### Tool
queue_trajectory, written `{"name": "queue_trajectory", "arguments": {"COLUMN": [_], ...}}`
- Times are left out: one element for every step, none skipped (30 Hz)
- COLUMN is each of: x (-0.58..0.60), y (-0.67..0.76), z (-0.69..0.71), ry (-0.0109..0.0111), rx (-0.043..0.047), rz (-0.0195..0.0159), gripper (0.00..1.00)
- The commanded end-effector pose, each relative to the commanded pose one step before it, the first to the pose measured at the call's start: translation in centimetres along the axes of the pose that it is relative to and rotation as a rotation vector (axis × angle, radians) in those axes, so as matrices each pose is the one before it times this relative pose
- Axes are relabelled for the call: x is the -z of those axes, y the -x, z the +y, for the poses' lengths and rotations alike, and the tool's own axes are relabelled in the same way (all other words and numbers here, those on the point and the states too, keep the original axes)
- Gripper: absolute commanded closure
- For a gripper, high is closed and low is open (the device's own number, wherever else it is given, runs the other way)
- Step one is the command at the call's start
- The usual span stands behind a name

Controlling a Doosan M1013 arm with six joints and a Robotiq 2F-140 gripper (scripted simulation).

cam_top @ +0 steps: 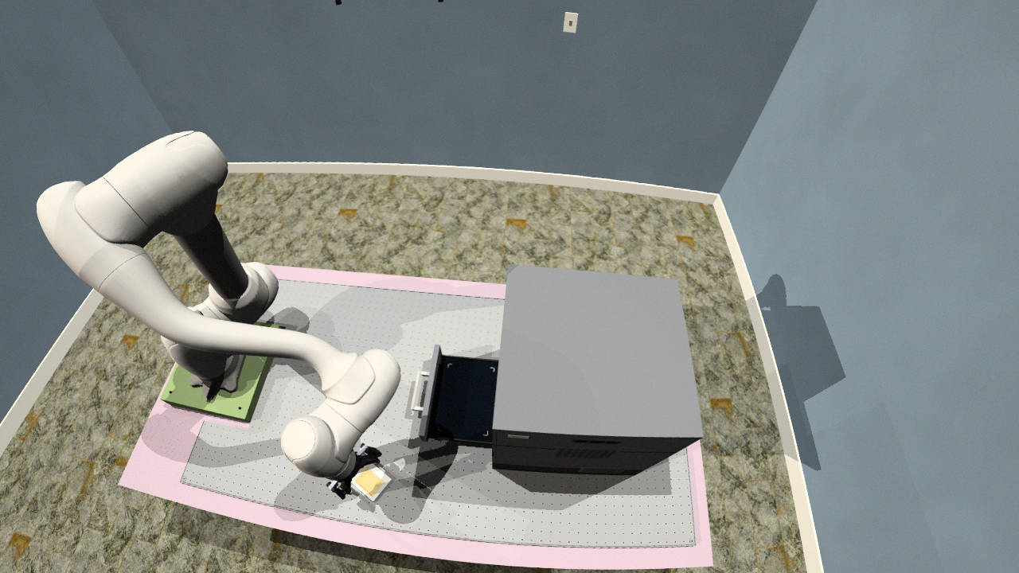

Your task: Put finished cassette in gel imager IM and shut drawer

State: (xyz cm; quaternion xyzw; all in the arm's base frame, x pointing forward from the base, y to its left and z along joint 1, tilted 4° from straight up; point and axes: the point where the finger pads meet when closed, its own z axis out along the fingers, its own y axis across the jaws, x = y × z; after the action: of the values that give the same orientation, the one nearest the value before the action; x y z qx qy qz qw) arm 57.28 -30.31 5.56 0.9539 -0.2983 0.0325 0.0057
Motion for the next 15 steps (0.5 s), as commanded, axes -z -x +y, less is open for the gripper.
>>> {"name": "queue_trajectory", "arguments": {"x": [-0.321, -0.133, -0.133, -0.133, -0.133, -0.133, -0.133, -0.133, -0.133, 0.000, 0.000, -0.133, -0.133, -0.133, -0.133], "y": [-0.002, 0.000, 0.000, 0.000, 0.000, 0.000, 0.000, 0.000, 0.000, 0.000, 0.000, 0.000, 0.000, 0.000, 0.000], "z": [-0.004, 0.000, 0.000, 0.000, 0.000, 0.000, 0.000, 0.000, 0.000, 0.000, 0.000, 0.000, 0.000, 0.000, 0.000], "ry": [-0.00020, 0.00000, 0.00000, 0.00000, 0.00000, 0.00000, 0.00000, 0.00000, 0.00000, 0.00000, 0.00000, 0.00000, 0.00000, 0.00000, 0.00000], "rx": [0.00002, 0.00000, 0.00000, 0.00000, 0.00000, 0.00000, 0.00000, 0.00000, 0.00000, 0.00000, 0.00000, 0.00000, 0.00000, 0.00000, 0.00000], "rz": [0.00013, 0.00000, 0.00000, 0.00000, 0.00000, 0.00000, 0.00000, 0.00000, 0.00000, 0.00000, 0.00000, 0.00000, 0.00000, 0.00000, 0.00000], "gripper": [0.32, 0.32, 0.32, 0.32, 0.32, 0.32, 0.32, 0.32, 0.32, 0.32, 0.32, 0.32, 0.32, 0.32, 0.32]}}
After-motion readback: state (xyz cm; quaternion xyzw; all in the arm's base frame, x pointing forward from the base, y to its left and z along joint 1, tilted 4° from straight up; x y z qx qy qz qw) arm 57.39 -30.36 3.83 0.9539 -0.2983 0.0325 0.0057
